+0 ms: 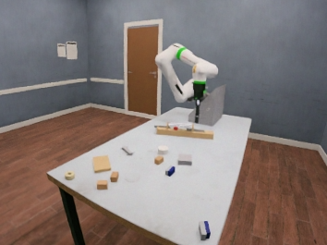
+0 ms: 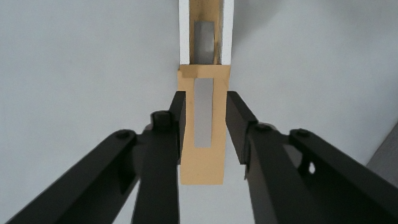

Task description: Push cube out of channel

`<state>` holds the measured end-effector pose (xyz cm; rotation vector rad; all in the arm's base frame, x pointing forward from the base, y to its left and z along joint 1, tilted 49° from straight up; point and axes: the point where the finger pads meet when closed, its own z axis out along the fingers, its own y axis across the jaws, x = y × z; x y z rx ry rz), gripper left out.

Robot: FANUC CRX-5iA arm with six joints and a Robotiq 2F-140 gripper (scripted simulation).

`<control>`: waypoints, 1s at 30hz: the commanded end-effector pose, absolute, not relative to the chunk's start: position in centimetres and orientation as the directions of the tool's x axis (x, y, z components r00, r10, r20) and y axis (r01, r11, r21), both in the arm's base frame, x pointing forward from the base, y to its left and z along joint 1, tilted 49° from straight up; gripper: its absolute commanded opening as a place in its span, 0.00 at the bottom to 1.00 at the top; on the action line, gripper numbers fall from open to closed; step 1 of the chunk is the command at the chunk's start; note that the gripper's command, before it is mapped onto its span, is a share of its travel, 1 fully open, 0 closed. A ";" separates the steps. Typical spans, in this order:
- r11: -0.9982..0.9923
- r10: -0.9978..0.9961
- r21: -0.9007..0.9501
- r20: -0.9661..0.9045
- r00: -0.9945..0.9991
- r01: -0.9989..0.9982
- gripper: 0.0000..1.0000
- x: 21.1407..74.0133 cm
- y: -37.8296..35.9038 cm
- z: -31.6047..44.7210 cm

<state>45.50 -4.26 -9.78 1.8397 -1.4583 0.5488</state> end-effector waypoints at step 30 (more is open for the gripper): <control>-0.131 -0.648 0.293 0.698 0.306 -0.947 0.30 41.0 -23.3 12.7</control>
